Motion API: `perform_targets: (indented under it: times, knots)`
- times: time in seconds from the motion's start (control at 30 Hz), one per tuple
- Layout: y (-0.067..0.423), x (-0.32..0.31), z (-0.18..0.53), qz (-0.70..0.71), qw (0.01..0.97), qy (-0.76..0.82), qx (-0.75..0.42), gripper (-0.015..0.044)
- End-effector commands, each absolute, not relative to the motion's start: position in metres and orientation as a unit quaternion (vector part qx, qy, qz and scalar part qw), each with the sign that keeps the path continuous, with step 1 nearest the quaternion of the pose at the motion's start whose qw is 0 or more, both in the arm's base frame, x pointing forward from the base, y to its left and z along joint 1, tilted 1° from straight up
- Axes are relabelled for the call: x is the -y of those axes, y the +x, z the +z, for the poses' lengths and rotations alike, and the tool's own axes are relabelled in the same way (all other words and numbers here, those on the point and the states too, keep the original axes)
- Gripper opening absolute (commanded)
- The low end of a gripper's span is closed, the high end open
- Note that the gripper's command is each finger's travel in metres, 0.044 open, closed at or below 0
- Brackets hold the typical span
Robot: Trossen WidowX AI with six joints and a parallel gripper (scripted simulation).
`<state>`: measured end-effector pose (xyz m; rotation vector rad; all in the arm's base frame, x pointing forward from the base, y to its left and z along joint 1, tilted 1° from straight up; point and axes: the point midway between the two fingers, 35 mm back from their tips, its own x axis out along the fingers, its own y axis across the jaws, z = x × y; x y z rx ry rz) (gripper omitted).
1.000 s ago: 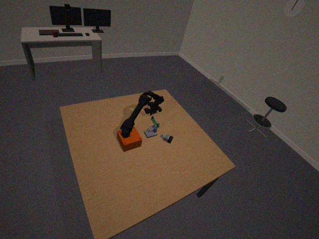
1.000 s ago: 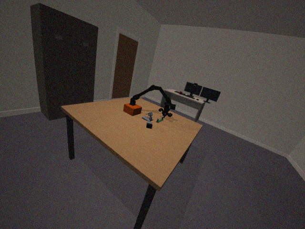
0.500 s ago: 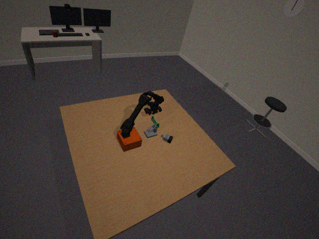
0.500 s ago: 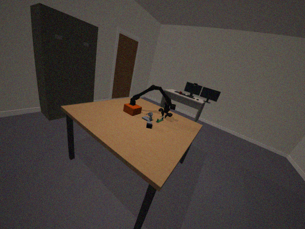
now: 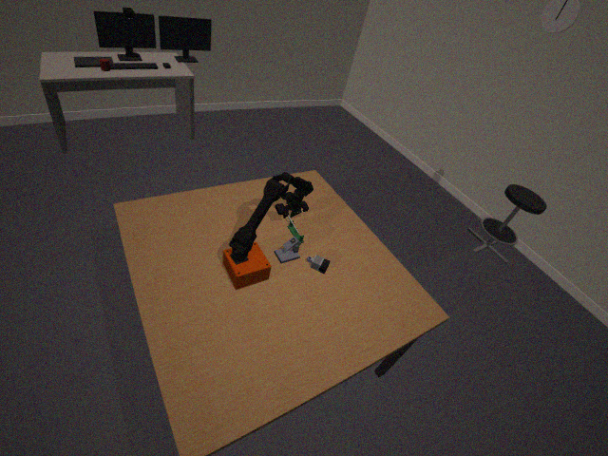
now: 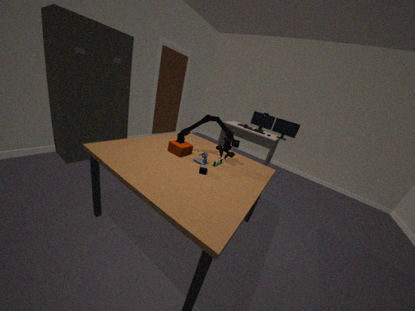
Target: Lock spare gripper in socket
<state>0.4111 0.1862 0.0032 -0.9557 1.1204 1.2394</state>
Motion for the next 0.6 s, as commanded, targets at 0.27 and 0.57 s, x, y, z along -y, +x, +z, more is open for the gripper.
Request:
perform_targets:
  times: [0.27, 0.57]
  knots:
    - [0.408, -0.185, 0.026, 0.530, 0.568, -0.406, -0.482, 0.0200]
    - [0.405, -0.184, 0.041, 0.531, 0.563, -0.403, -0.488, 0.0200]
